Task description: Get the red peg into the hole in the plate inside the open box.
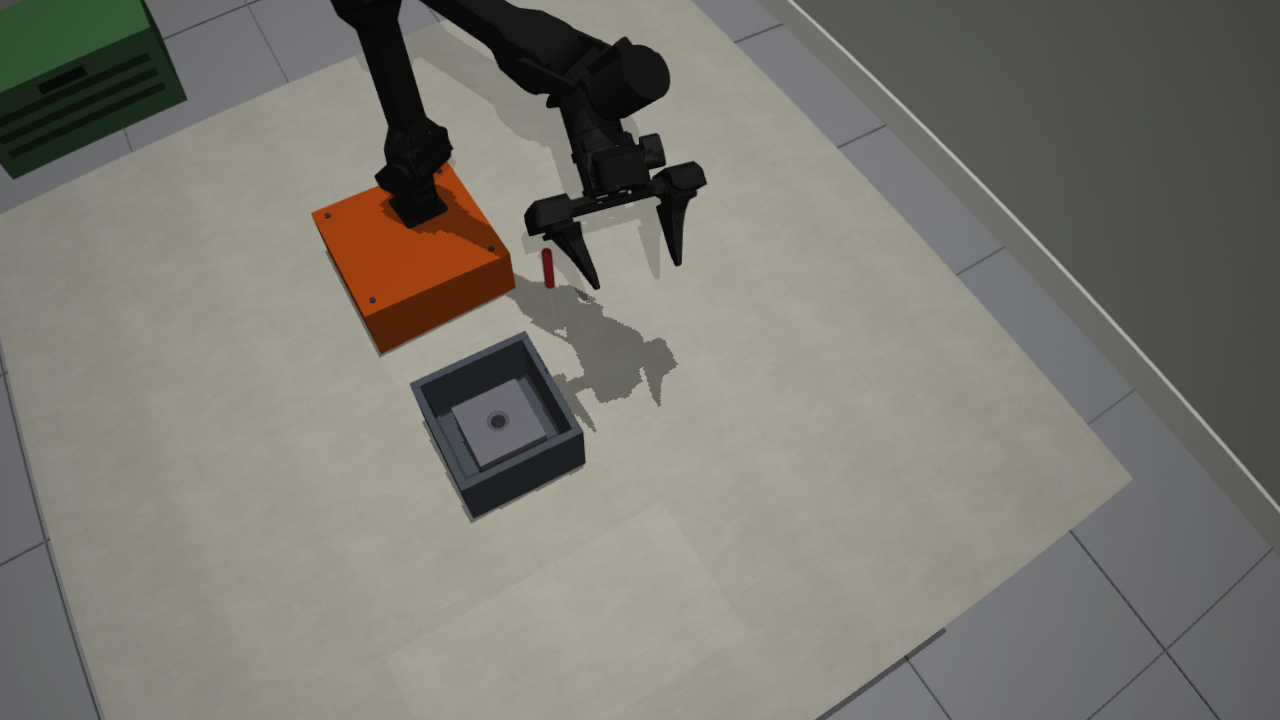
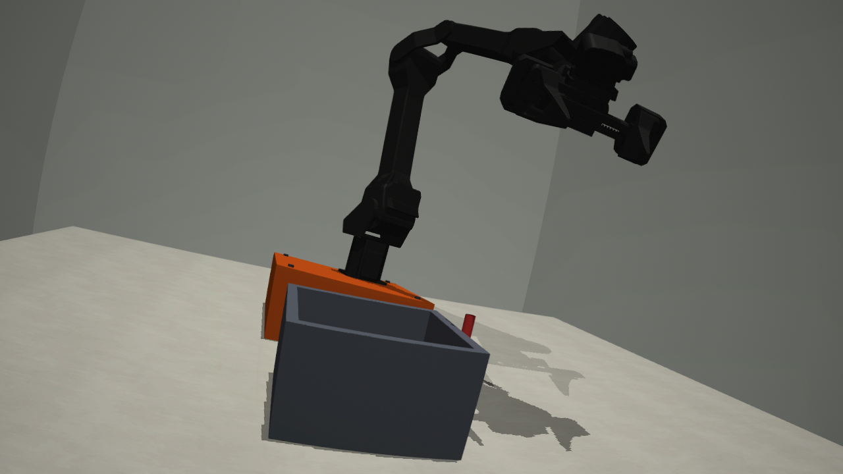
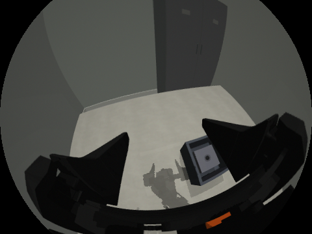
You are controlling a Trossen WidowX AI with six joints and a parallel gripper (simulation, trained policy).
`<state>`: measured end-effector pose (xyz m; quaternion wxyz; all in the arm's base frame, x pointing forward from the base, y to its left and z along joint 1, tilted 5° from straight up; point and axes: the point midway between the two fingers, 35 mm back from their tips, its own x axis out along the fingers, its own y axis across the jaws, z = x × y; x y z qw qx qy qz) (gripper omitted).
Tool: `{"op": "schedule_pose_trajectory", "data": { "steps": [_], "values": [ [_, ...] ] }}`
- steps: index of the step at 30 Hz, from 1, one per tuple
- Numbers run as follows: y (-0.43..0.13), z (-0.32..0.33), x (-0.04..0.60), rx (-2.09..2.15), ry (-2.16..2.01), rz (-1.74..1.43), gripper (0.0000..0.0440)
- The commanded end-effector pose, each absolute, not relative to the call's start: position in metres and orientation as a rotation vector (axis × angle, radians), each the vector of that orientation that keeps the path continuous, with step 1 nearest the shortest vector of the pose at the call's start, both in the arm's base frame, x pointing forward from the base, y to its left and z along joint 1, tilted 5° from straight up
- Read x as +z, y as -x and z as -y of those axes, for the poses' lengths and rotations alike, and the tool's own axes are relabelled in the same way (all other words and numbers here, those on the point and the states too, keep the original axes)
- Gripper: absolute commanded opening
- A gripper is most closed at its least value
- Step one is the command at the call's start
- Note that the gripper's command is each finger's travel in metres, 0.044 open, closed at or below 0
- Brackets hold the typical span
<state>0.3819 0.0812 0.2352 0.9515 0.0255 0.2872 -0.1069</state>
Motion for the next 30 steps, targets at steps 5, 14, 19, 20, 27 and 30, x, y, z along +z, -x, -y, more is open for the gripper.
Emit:
{"op": "schedule_pose_trajectory", "data": {
  "steps": [5, 14, 19, 20, 27, 30],
  "values": [
    [-0.335, -0.1, 0.183, -0.23, -0.171, -0.805, 0.044],
    [-0.268, -0.111, 0.13, -0.336, -0.286, -1.076, 0.044],
    [-0.235, -0.11, 0.107, -0.432, -0.331, -1.196, 0.044],
    [-0.23, -0.11, 0.103, -0.452, -0.339, -1.215, 0.044],
    [-0.205, -0.104, 0.075, -0.589, -0.386, -1.308, 0.044],
    [-0.199, -0.102, 0.064, -0.636, -0.409, -1.328, 0.044]
  ]
}}
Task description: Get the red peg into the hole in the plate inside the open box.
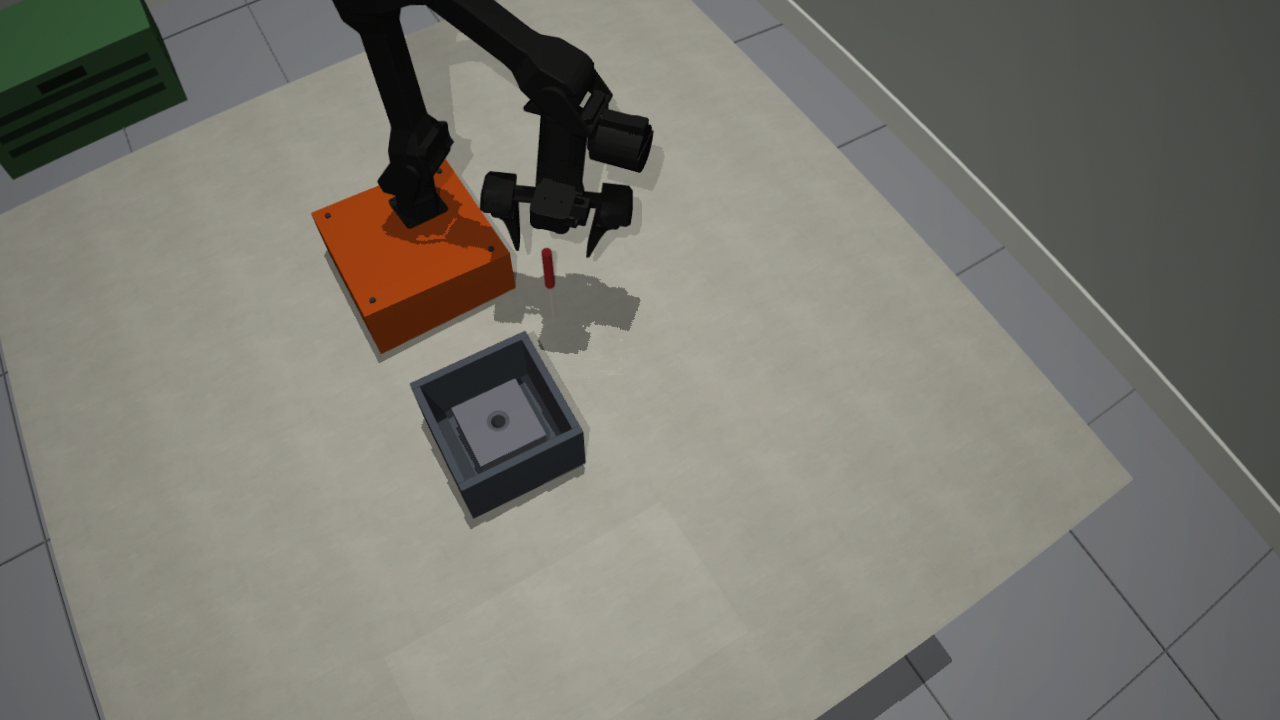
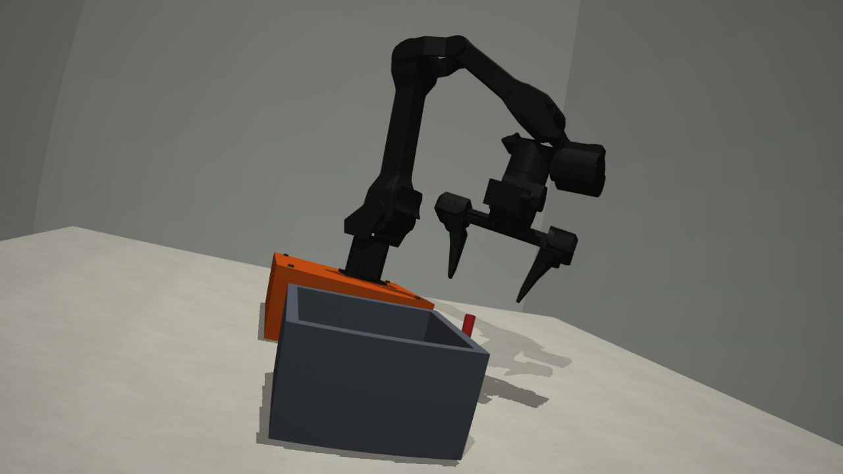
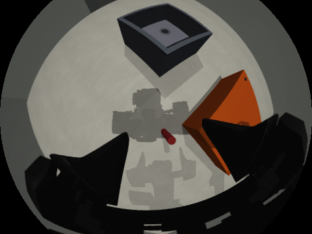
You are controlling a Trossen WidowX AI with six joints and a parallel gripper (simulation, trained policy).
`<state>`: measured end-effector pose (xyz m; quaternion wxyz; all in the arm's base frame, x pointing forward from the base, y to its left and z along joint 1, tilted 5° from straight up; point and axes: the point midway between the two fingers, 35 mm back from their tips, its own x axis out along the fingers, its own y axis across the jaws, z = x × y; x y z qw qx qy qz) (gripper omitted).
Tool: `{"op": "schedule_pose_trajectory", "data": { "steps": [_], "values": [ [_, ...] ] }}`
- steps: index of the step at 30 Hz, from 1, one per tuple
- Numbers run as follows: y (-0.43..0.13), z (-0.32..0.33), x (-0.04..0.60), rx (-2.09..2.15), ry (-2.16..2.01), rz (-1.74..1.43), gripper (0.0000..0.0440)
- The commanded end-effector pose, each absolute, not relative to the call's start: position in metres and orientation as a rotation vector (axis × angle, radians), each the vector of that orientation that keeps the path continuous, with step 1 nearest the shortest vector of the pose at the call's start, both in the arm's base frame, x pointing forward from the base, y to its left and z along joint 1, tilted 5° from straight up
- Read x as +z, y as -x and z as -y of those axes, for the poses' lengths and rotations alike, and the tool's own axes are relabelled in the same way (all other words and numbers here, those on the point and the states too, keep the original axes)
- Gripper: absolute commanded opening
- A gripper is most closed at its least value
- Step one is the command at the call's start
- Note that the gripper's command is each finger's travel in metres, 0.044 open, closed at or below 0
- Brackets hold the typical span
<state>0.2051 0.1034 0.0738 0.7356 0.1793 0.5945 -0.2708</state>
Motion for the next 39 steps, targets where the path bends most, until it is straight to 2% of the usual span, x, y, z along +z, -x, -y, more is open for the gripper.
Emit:
{"op": "schedule_pose_trajectory", "data": {
  "steps": [1, 18, 20, 25, 37, 39],
  "values": [
    [-0.197, -0.101, 0.06, -0.648, -0.418, -1.331, 0.044],
    [-0.186, -0.104, -0.009, -0.718, -0.585, -1.316, 0.044],
    [-0.184, -0.104, -0.015, -0.724, -0.597, -1.316, 0.0428],
    [-0.178, -0.104, -0.021, -0.75, -0.62, -1.34, 0.0313],
    [-0.184, -0.109, -0.02, -0.754, -0.679, -1.41, 0.0001],
    [-0.188, -0.108, -0.017, -0.748, -0.679, -1.401, 0.0]
  ]
}}
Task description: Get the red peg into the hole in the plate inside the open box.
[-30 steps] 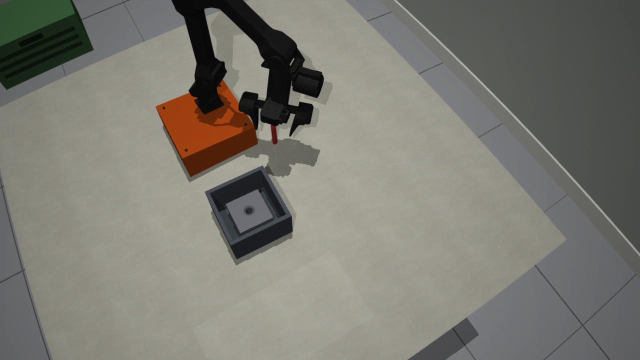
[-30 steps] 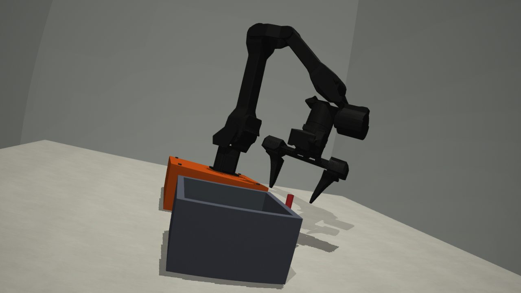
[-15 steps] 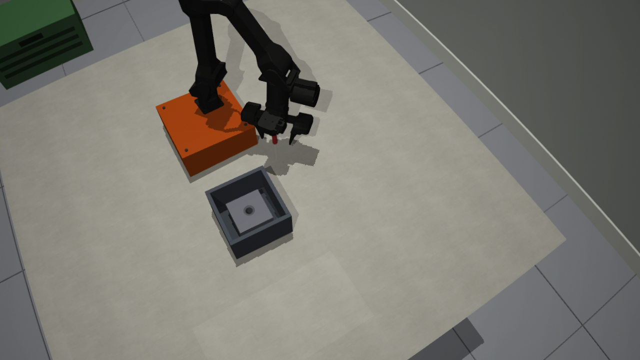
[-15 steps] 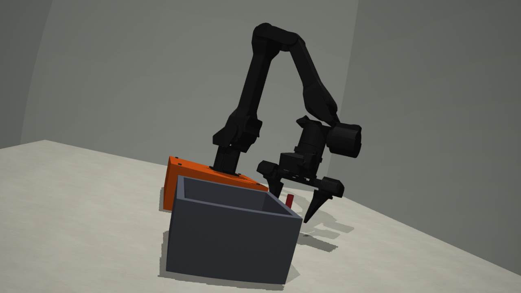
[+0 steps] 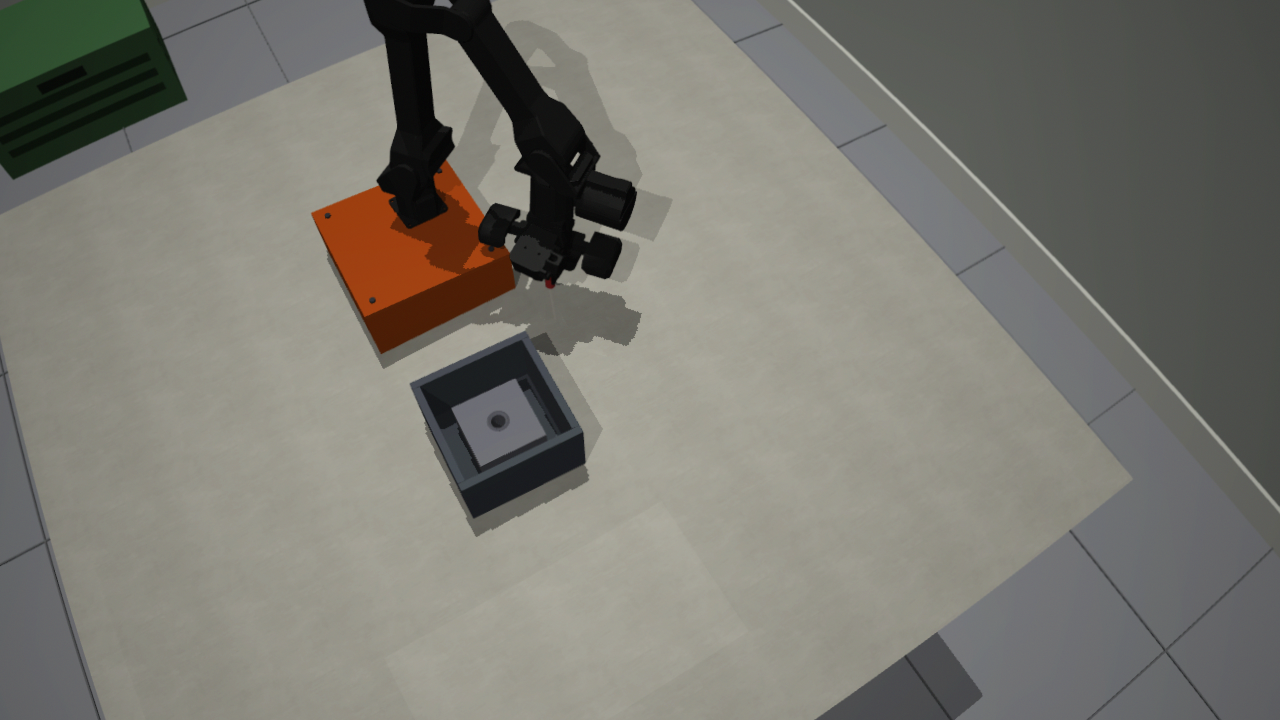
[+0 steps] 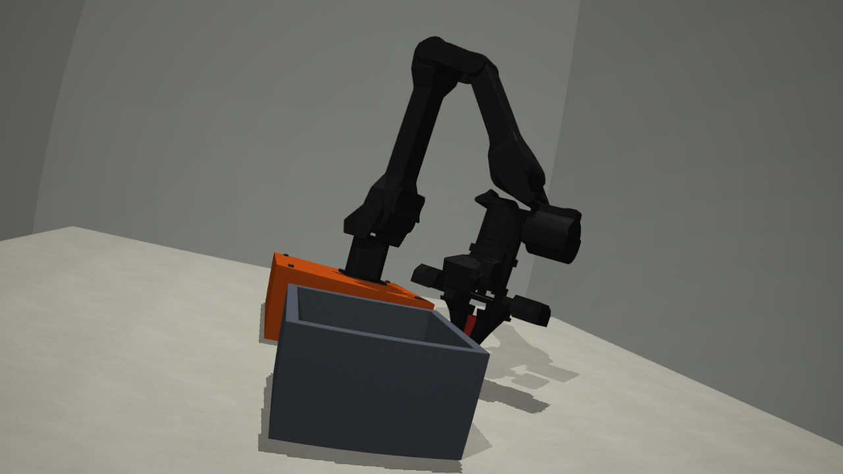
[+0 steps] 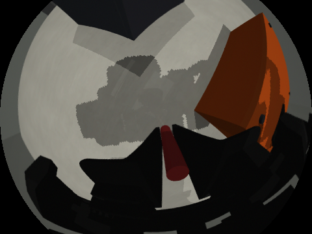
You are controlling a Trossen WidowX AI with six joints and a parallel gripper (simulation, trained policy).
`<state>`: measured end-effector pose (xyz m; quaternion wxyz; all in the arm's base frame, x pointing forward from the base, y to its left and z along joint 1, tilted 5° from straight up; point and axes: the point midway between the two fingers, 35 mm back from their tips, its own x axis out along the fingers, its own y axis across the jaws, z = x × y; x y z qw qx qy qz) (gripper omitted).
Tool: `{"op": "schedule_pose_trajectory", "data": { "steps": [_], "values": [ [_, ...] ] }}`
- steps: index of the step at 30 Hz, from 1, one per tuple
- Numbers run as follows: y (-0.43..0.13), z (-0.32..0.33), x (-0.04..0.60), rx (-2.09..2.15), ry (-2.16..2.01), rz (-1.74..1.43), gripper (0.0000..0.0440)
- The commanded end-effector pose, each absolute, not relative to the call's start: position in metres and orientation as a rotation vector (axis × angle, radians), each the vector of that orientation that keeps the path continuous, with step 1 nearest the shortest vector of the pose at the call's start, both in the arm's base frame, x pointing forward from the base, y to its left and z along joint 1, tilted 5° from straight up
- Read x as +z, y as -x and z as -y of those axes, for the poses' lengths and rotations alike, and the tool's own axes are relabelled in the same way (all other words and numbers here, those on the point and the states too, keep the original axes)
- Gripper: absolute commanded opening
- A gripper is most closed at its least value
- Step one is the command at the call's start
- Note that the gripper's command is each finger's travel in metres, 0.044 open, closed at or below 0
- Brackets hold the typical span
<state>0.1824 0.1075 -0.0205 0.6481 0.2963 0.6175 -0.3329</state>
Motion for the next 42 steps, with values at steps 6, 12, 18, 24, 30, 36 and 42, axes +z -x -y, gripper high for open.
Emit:
{"op": "schedule_pose_trajectory", "data": {
  "steps": [6, 12, 18, 24, 30, 36, 42],
  "values": [
    [-0.206, -0.104, 0.002, -0.704, -0.637, -1.334, 0.0],
    [-0.225, -0.096, 0.026, -0.675, -0.592, -1.277, 0.0],
    [-0.245, -0.086, 0.051, -0.665, -0.569, -1.224, 0.0],
    [-0.265, -0.073, 0.075, -0.672, -0.559, -1.182, 0.0],
    [-0.282, -0.051, 0.088, -0.701, -0.566, -1.155, 0.0],
    [-0.295, -0.027, 0.093, -0.739, -0.59, -1.136, 0.0],
    [-0.307, -0.004, 0.094, -0.773, -0.615, -1.119, 0.0]
  ]
}}
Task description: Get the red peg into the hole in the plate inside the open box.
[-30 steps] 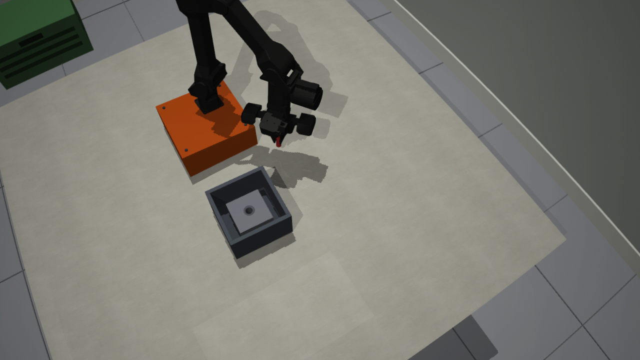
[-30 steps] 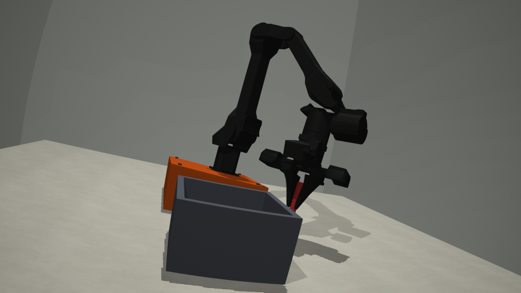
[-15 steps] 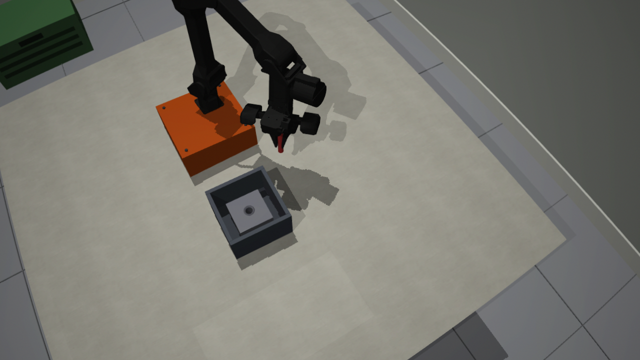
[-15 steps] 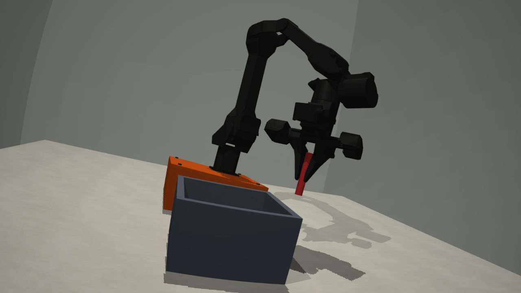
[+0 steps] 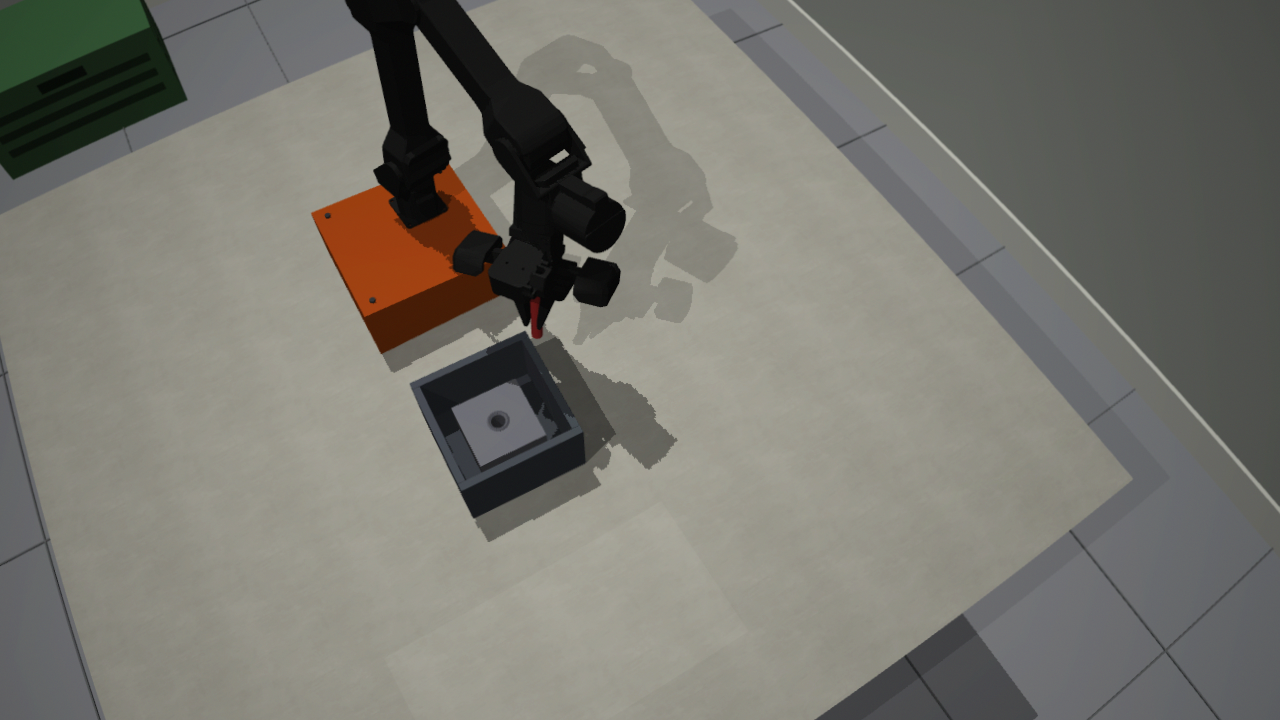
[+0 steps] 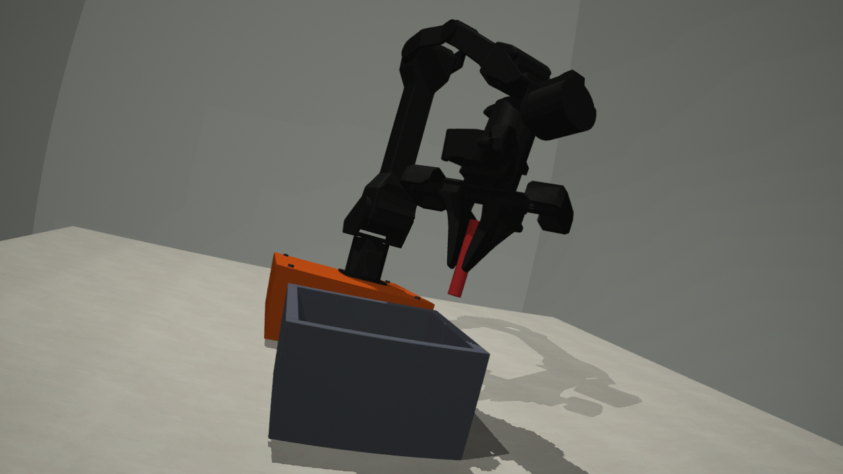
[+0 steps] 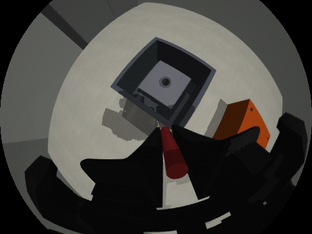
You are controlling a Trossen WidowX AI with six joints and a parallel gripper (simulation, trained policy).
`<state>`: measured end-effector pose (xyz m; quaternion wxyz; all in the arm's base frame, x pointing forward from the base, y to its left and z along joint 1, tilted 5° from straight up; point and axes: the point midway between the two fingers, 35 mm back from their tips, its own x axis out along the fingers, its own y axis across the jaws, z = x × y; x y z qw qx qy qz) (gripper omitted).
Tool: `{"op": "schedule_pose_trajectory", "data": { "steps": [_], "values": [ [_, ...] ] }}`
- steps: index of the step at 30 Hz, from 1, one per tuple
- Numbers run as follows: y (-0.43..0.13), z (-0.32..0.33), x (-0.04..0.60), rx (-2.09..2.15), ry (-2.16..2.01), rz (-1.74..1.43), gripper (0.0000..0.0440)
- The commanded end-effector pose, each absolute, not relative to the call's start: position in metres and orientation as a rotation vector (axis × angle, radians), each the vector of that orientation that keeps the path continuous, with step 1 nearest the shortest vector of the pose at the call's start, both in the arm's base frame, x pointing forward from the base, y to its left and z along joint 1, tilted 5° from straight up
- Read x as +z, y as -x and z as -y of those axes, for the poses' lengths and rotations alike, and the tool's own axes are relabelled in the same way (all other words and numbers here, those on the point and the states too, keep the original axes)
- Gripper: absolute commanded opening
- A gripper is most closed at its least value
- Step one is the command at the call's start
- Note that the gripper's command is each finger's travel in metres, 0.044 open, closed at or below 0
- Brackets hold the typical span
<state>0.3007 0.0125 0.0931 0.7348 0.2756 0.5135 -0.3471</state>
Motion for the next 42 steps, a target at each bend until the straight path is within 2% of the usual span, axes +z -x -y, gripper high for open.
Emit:
{"op": "schedule_pose_trajectory", "data": {
  "steps": [1, 28, 30, 34, 35, 38, 42],
  "values": [
    [-0.308, 0.0, 0.094, -0.778, -0.62, -1.117, 0.0],
    [-0.345, 0.075, 0.05, -0.872, -0.731, -1.133, 0.0007],
    [-0.345, 0.077, 0.043, -0.873, -0.728, -1.146, 0.0028],
    [-0.346, 0.081, 0.03, -0.871, -0.711, -1.174, 0.0123],
    [-0.345, 0.082, 0.028, -0.871, -0.702, -1.185, 0.0139],
    [-0.351, 0.084, 0.025, -0.871, -0.693, -1.191, 0.0145],
    [-0.363, 0.094, 0.026, -0.869, -0.679, -1.174, 0.0228]
  ]
}}
